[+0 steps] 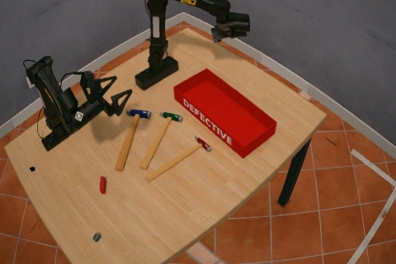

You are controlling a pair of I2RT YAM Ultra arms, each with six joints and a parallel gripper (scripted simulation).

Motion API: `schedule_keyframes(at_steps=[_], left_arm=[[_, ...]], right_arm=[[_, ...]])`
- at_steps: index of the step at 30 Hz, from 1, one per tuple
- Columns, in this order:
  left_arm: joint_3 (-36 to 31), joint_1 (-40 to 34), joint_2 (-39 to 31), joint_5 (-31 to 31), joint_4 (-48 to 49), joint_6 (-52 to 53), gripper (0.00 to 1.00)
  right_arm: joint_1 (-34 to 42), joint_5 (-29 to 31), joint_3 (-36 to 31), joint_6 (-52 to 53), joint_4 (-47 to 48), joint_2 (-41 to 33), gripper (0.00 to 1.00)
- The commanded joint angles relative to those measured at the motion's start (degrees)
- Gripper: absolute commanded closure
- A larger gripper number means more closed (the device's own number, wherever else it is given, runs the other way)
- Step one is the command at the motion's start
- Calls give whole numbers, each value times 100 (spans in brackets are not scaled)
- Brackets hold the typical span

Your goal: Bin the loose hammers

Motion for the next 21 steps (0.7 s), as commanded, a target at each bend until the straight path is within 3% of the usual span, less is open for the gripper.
schedule_keyframes(at_steps=[1,18,21], left_arm=[[85,0,-90,-97,-19,7,0],[33,0,-36,-8,8,0,0],[33,0,-36,-8,8,0,0]], right_arm=[[0,49,38,3,-20,-37,0],[0,4,20,1,9,-22,0],[20,202,94,216,-224,47,34]])
